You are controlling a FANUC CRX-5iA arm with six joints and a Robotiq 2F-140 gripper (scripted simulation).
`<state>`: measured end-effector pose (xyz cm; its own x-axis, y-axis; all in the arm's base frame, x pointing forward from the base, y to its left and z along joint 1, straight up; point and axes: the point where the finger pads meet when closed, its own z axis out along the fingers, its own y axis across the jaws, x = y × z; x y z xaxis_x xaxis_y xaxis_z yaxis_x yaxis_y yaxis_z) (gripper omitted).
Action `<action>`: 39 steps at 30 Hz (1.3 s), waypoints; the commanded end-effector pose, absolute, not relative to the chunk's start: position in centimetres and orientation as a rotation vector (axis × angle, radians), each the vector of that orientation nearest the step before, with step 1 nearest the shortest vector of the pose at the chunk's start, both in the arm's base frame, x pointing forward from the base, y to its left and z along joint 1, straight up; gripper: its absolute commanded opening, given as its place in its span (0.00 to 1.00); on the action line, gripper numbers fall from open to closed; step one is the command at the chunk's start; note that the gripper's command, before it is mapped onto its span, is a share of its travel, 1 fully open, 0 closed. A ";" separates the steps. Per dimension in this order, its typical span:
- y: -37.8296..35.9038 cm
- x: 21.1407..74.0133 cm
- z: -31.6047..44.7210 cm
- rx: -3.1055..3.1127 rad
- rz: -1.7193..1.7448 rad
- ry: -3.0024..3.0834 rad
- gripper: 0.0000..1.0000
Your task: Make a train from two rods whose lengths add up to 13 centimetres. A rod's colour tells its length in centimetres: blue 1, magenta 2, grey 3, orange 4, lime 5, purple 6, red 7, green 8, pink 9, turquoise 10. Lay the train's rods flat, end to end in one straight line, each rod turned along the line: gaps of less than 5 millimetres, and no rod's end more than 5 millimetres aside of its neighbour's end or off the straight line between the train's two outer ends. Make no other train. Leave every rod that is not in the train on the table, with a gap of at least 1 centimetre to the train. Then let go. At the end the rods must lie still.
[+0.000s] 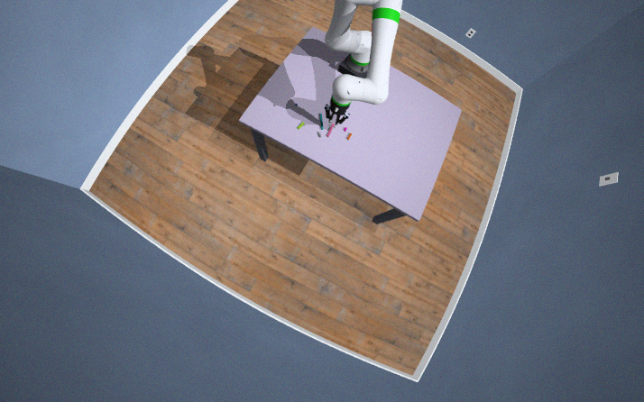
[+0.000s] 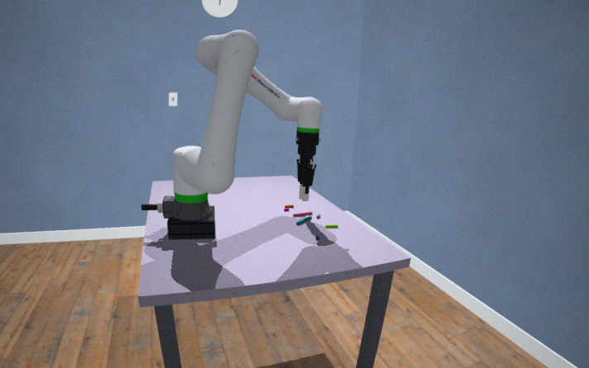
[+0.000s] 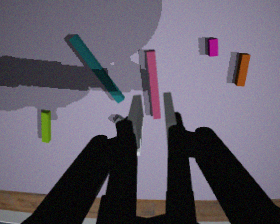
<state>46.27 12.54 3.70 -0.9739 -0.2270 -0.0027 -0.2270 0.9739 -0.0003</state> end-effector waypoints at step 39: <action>12.6 46.3 0.0 -0.353 -0.001 3.118 0.15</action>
<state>46.28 12.58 0.36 -0.9747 -0.2237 -0.0027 -0.2236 0.9747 -0.0007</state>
